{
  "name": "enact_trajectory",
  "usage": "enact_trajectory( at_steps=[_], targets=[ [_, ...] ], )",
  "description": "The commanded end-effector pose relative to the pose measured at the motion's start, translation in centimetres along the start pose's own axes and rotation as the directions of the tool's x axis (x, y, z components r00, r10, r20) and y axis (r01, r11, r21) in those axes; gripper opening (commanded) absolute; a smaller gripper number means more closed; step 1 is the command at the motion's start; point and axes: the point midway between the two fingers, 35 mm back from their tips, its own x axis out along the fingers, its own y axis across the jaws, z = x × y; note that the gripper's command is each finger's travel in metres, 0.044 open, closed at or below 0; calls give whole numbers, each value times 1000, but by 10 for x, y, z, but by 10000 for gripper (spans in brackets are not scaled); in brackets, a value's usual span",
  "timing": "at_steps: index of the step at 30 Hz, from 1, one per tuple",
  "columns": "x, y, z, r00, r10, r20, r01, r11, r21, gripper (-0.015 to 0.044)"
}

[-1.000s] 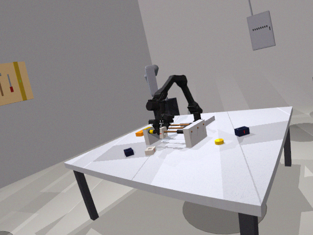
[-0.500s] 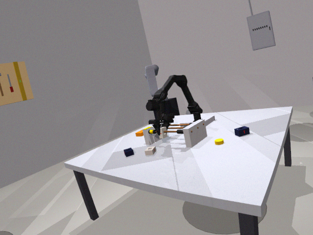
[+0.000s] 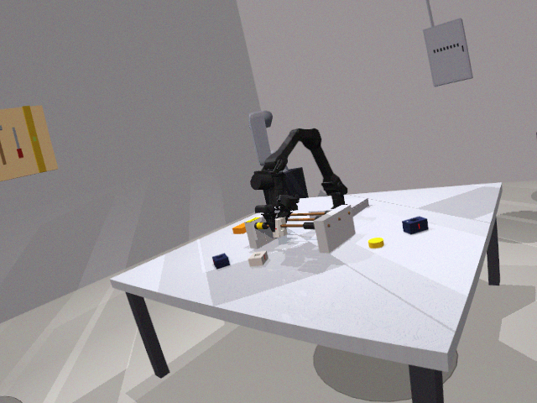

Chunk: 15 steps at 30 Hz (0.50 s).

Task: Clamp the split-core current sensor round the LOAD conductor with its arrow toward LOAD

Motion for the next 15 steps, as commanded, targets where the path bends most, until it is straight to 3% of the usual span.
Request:
enact_trajectory(
  at_steps=[1, 15],
  targets=[
    [0, 0, 0, 1000, 0, 0, 0, 1000, 0, 11],
    [0, 1, 0, 999, 53, 0, -53, 999, 0, 0]
  ],
)
